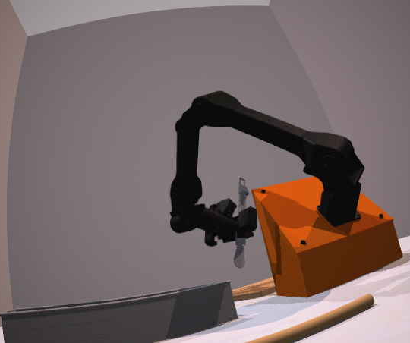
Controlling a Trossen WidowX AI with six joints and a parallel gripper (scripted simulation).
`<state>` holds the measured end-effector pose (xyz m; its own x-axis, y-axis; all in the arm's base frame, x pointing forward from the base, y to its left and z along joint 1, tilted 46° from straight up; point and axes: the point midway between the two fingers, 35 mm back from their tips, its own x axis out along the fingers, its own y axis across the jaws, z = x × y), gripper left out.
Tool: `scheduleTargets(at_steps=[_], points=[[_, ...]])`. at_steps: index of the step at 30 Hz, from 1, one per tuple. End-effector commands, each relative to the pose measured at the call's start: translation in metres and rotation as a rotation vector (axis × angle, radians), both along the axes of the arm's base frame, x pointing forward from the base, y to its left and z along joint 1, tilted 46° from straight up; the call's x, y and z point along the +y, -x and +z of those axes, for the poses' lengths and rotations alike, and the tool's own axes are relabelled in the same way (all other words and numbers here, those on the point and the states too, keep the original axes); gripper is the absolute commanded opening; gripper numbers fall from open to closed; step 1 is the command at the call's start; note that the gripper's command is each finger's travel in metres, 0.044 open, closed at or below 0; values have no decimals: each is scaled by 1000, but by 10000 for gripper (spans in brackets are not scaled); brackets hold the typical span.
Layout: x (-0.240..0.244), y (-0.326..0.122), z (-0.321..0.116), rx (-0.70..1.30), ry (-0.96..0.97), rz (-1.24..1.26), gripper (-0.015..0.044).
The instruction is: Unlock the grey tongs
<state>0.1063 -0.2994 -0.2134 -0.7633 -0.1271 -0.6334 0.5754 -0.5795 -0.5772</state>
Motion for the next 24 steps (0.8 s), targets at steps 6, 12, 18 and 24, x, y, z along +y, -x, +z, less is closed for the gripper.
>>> scheduleTargets(at_steps=[6, 12, 18, 24], points=[[-2, 0, 1, 5, 15, 4, -150], [-2, 0, 1, 5, 15, 4, -150], [-2, 0, 1, 4, 11, 1, -150], [-5, 5, -4, -42, -80, -73, -150]])
